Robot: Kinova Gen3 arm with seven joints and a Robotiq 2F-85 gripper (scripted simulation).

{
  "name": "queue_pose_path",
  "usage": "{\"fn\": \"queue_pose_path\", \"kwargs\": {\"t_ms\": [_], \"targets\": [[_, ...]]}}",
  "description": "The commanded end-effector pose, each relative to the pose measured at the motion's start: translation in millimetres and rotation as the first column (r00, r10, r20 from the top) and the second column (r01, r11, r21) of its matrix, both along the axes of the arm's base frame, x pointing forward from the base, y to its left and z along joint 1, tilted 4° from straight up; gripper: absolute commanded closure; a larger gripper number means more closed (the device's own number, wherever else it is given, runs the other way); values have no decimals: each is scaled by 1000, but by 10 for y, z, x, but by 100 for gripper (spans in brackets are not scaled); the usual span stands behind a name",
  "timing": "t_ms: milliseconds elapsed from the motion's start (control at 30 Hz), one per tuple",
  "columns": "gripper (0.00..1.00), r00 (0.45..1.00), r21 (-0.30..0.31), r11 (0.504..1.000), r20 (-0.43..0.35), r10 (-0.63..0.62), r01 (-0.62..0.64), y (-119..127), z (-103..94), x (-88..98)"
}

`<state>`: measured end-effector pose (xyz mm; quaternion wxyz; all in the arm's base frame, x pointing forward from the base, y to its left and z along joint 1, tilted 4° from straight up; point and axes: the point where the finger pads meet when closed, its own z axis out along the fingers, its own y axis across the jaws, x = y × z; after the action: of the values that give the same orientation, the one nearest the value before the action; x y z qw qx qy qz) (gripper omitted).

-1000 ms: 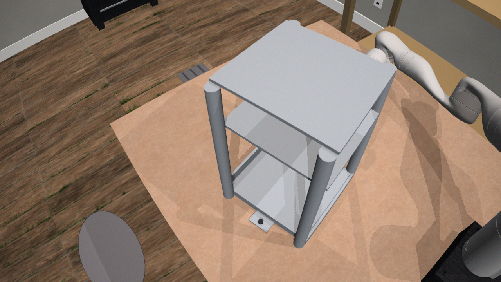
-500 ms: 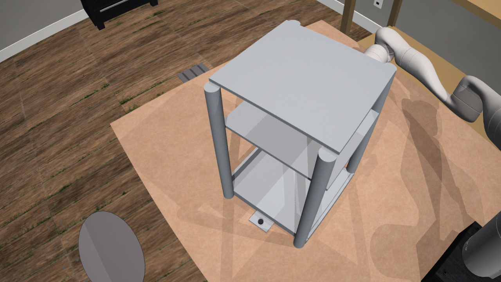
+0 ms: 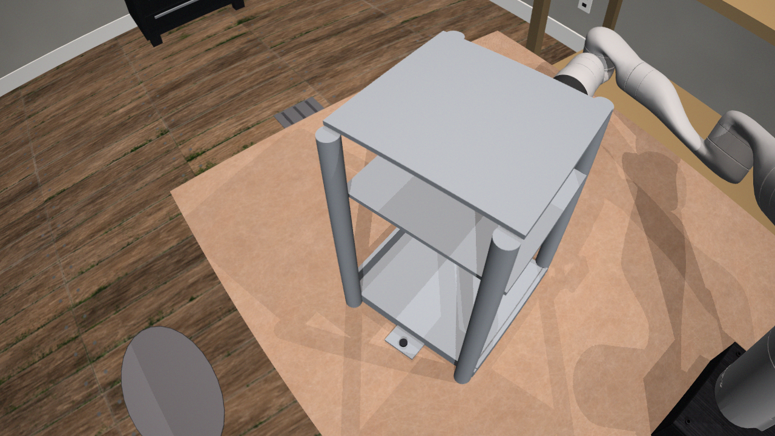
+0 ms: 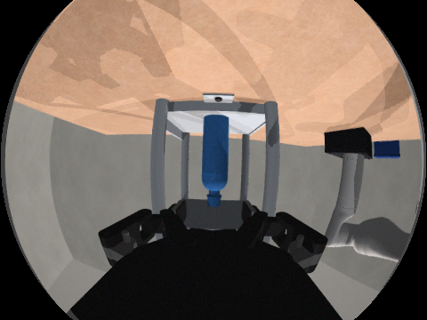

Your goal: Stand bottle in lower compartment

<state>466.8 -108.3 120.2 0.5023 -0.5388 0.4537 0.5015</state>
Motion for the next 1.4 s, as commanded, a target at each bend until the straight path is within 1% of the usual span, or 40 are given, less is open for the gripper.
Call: {"fn": "queue_pose_path", "kwargs": {"t_ms": [0,33,333,500,933,967,1367], "targets": [[27,1000,-2,1000,1,-10,10,-25,124,10],[27,1000,-2,1000,1,-10,10,-25,124,10],[27,1000,-2,1000,1,-10,10,-26,365,-10],[27,1000,-2,1000,1,-10,10,-27,450,-17],[27,1000,-1,1000,0,-12,12,-32,500,-16],[0,1000,-1,1000,0,-12,12,-32,500,-16],[0,1000,-1,1000,0,-12,12,-32,500,-16]]}}
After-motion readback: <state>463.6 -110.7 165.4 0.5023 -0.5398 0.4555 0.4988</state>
